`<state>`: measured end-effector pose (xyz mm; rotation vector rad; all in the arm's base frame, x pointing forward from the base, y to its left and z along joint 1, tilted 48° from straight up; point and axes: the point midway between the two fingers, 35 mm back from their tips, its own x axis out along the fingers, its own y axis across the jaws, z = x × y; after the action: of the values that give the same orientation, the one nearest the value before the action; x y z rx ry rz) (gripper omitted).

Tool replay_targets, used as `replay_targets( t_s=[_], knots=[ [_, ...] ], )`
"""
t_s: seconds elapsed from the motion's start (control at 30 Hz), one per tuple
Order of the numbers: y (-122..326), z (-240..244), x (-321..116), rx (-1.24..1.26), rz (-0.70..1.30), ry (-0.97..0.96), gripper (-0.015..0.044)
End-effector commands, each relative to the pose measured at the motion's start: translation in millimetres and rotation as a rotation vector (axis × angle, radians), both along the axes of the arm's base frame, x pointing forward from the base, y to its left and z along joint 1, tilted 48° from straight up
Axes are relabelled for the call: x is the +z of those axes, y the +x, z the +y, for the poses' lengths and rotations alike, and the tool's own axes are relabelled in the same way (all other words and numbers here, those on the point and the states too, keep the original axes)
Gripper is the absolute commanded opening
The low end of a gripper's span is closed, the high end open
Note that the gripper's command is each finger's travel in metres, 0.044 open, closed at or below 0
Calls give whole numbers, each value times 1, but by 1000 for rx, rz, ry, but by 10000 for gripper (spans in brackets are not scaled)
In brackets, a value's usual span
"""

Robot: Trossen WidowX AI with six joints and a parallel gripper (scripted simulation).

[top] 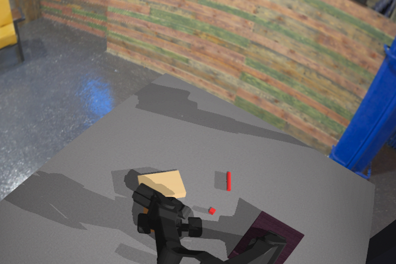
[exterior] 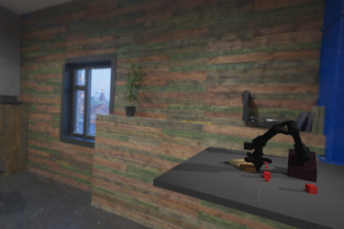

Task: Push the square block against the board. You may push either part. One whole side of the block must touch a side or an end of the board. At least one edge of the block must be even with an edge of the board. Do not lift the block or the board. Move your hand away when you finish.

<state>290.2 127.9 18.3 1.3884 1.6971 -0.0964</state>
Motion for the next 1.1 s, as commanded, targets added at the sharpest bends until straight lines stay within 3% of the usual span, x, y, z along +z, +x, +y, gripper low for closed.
replay_targets(
  t_s=[0.0,1.07],
  knots=[
    [5,-4,-4,2,-2,-3,0],
    [35,-27,-26,2,-3,-6,0]
  ],
)
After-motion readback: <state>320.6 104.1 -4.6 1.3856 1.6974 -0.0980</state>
